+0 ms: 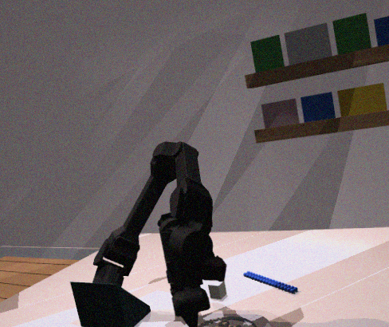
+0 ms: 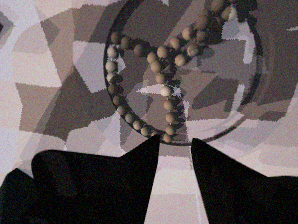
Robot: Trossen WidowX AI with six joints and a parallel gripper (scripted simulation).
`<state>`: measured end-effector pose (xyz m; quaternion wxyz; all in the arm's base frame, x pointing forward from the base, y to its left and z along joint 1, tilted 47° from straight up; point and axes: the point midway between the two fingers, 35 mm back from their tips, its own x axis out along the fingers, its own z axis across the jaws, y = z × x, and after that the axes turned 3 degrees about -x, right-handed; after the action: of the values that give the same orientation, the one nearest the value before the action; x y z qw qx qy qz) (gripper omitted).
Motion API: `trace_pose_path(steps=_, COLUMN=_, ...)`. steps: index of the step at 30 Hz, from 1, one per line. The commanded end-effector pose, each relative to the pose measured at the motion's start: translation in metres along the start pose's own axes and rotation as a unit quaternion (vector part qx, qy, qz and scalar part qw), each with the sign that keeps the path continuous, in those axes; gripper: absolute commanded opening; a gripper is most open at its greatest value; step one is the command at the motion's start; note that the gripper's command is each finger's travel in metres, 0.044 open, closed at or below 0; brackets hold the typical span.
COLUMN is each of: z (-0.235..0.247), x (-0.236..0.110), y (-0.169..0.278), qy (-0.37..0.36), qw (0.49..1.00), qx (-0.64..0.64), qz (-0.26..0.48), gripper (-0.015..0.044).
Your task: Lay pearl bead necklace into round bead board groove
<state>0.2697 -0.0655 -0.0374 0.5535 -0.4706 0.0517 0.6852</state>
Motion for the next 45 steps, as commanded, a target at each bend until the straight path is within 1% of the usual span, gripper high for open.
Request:
trace_pose_path(steps=1, z=0.001, x=0.006, y=0.0, qy=-0.002, qw=1.0, qx=0.004, qz=-0.002, gripper=0.012)
trace_pose_path(steps=17, z=0.002, x=0.028, y=0.0, qy=-0.004, qw=1.0, qx=0.006, qz=-0.002, gripper=0.012)
trace_pose_path(steps=21, z=0.002, x=0.026, y=0.001, qy=-0.003, qw=1.0, qx=0.002, qz=0.001, gripper=0.0015)
trace_pose_path(steps=22, z=0.002, x=0.026, y=0.001, qy=-0.003, qw=1.0, qx=0.002, qz=0.001, gripper=0.0)
trace_pose_path(steps=45, z=0.002, x=0.026, y=0.001, qy=-0.003, qw=1.0, qx=0.002, qz=0.001, gripper=0.0)
